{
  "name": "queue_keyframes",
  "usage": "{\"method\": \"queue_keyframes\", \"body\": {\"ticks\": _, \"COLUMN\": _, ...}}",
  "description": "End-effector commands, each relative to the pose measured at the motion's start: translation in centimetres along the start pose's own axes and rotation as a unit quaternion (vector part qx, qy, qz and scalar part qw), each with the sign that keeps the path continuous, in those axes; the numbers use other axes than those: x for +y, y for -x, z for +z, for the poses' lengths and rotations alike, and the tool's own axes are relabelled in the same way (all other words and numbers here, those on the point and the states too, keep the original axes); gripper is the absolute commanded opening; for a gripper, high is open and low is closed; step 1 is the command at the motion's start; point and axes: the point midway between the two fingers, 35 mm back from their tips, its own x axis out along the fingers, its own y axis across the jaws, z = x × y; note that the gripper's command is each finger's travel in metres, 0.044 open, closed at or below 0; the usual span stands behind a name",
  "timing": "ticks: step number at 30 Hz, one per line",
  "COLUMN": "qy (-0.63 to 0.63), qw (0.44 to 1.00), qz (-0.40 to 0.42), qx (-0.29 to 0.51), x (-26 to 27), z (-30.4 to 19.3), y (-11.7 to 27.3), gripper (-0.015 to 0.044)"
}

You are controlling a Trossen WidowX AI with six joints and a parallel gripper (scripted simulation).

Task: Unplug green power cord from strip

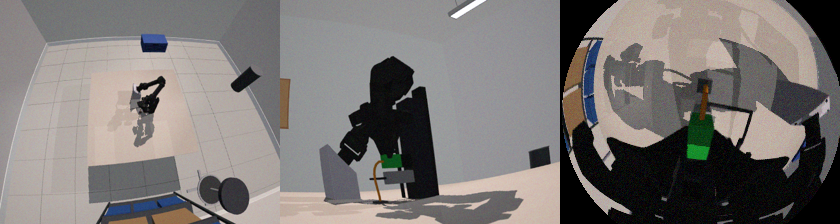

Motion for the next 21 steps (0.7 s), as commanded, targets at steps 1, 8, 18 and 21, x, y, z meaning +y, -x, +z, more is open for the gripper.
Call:
{"method": "queue_keyframes", "body": {"ticks": 1, "qy": 0.001, "qw": 1.000, "qz": 0.001, "qx": -0.001, "x": 0.1, "z": 0.5, "y": 0.1, "gripper": 0.0000}}
{"method": "queue_keyframes", "body": {"ticks": 8, "qy": 0.001, "qw": 1.000, "qz": 0.001, "qx": -0.002, "x": 0.2, "z": 1.7, "y": 0.1, "gripper": 0.0000}}
{"method": "queue_keyframes", "body": {"ticks": 18, "qy": 0.000, "qw": 1.000, "qz": 0.001, "qx": -0.002, "x": 0.3, "z": 3.3, "y": 0.3, "gripper": 0.0000}}
{"method": "queue_keyframes", "body": {"ticks": 21, "qy": -0.001, "qw": 1.000, "qz": 0.001, "qx": -0.002, "x": 0.2, "z": 3.8, "y": 0.3, "gripper": 0.0000}}
